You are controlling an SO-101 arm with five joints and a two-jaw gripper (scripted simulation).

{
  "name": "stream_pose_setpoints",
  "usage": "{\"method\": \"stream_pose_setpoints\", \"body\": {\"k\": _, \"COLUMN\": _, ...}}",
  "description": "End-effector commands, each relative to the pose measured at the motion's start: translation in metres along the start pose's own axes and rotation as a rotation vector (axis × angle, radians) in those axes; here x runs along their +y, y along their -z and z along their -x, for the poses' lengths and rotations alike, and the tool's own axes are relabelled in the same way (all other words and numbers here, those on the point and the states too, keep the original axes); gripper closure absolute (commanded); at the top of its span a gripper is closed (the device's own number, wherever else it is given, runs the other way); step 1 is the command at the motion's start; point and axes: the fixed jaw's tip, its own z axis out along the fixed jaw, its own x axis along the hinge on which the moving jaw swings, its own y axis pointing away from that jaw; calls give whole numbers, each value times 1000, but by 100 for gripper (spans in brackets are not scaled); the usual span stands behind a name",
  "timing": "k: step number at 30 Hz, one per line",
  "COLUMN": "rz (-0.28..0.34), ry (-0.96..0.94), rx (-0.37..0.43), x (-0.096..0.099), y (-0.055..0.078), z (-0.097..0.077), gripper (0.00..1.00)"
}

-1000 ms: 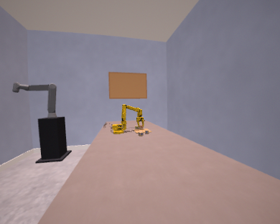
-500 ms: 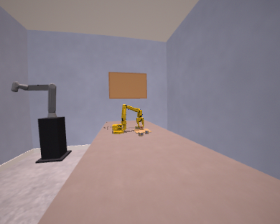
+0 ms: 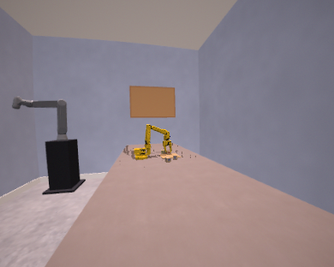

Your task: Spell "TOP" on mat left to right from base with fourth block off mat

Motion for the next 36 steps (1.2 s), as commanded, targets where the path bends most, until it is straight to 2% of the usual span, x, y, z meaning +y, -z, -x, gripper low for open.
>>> {"method": "stream_pose_setpoints", "body": {"k": 1, "rz": -93, "ry": 1, "rx": -26, "x": -12, "y": 13, "z": 5, "gripper": 96}}
{"method": "stream_pose_setpoints", "body": {"k": 8, "rz": -93, "ry": 1, "rx": -26, "x": -12, "y": 13, "z": 5, "gripper": 84}}
{"method": "stream_pose_setpoints", "body": {"k": 20, "rz": -93, "ry": 1, "rx": -26, "x": -12, "y": 13, "z": 5, "gripper": 81}}
{"method": "stream_pose_setpoints", "body": {"k": 36, "rz": -93, "ry": 1, "rx": -26, "x": -12, "y": 13, "z": 5, "gripper": 67}}
